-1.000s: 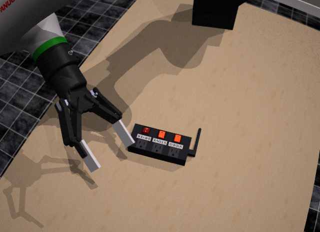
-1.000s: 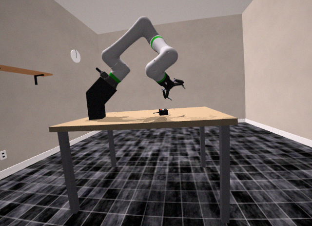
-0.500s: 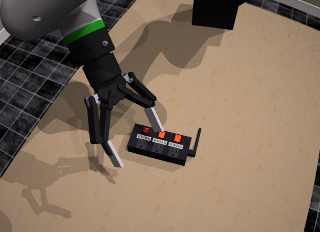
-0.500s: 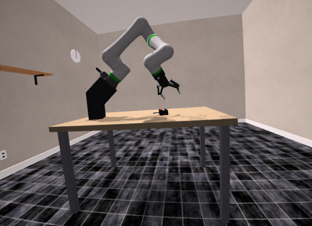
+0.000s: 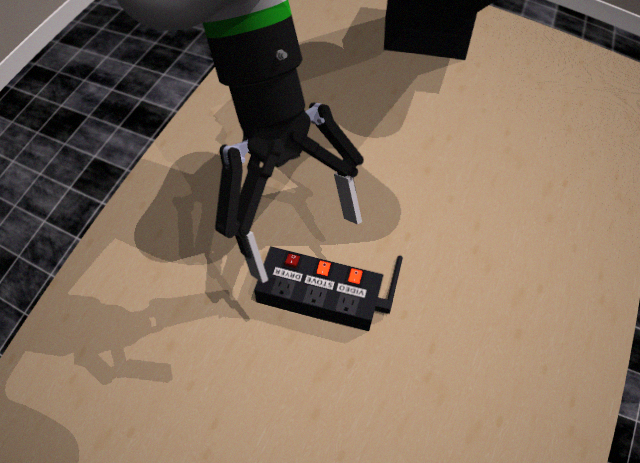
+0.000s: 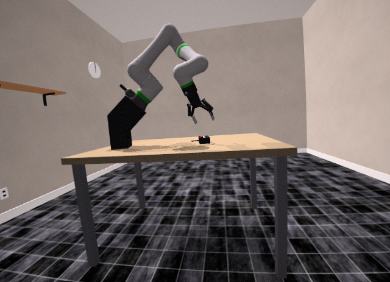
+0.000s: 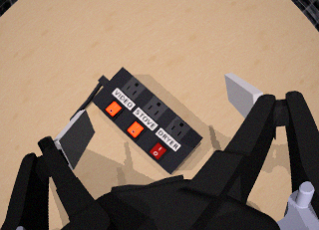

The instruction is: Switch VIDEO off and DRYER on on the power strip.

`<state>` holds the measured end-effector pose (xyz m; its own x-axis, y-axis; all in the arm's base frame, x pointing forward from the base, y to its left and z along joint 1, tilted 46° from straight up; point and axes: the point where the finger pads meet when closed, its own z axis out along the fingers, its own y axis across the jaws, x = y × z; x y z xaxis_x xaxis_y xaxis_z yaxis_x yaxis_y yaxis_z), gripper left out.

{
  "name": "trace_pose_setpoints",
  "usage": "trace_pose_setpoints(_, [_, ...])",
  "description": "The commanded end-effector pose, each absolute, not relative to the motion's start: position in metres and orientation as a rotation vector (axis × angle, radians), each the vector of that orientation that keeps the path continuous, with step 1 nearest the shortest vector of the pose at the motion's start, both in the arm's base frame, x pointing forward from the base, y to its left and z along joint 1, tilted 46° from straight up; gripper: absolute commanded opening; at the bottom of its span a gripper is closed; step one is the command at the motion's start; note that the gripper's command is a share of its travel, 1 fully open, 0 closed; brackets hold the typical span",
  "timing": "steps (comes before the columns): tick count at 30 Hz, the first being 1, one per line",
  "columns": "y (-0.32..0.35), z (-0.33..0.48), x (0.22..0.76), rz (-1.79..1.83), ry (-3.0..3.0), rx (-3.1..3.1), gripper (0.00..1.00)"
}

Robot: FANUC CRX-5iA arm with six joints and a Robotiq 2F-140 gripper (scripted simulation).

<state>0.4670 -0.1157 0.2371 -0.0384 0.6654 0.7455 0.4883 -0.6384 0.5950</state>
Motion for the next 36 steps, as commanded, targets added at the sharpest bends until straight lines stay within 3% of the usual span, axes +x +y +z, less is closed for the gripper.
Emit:
trace_pose_setpoints(1, [-0.115,0.214,0.443,1.65,1.109,2.215,1.0])
trace_pose_setpoints(36, [-0.119,0.193,0.422,1.585,0.978,2.296,1.0])
